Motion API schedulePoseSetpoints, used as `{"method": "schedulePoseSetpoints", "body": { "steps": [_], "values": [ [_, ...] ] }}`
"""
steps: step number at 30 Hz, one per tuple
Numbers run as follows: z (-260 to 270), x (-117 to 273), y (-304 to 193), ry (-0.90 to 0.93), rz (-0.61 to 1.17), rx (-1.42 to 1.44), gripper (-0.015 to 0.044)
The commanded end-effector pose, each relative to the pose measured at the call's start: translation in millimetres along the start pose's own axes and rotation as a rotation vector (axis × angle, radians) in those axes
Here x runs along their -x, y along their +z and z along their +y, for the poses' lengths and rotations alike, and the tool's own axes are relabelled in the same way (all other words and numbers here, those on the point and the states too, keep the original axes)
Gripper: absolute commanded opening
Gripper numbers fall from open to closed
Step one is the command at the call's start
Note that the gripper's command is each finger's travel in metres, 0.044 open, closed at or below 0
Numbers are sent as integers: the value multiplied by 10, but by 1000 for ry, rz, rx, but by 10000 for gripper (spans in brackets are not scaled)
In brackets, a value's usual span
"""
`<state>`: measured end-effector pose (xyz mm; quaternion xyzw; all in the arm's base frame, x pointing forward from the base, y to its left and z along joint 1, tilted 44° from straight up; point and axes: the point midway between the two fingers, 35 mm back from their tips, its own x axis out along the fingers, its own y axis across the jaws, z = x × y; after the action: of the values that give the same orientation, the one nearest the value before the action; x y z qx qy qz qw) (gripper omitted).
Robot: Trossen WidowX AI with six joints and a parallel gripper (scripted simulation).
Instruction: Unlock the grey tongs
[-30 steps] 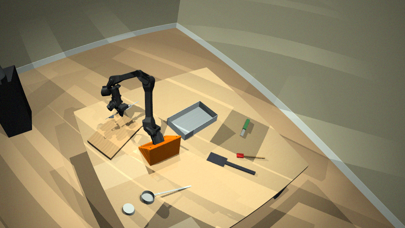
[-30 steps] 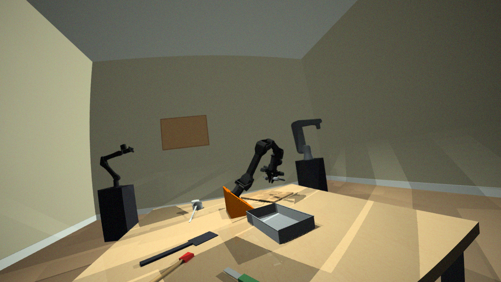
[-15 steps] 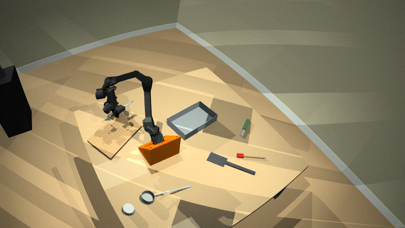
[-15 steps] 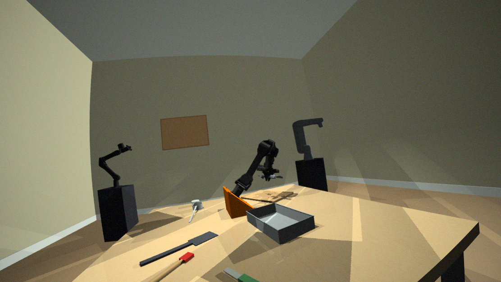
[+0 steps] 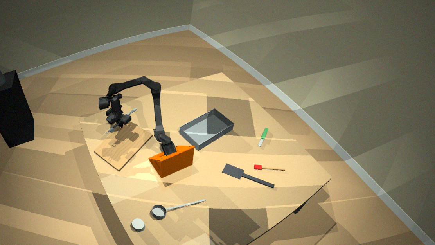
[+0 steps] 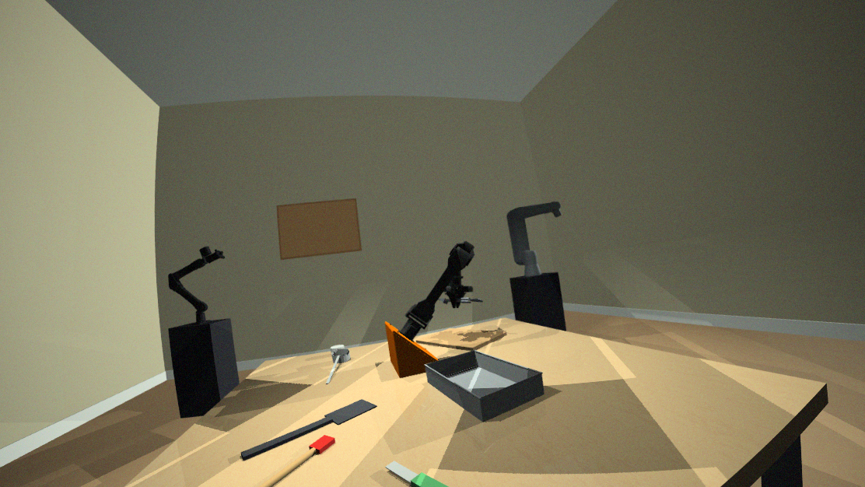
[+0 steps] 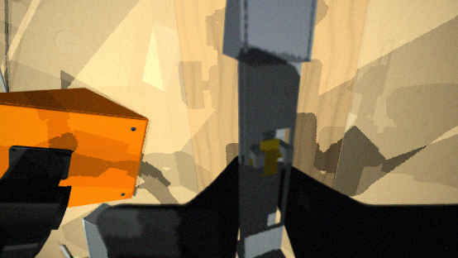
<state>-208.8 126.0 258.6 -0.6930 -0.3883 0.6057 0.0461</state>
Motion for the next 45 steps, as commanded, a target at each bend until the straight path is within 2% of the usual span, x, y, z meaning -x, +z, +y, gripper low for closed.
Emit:
{"method": "schedulePoseSetpoints", "body": {
  "steps": [1, 10, 17, 31, 45],
  "values": [
    [7, 69, 108, -40, 0, 27, -150],
    [18, 91, 147, -51, -3, 38, -150],
    [110, 0, 83, 62, -71, 51, -150],
    [298, -85, 10, 261, -339, 76, -150],
    [336, 11, -2, 280, -673, 88, -150]
  ]
}}
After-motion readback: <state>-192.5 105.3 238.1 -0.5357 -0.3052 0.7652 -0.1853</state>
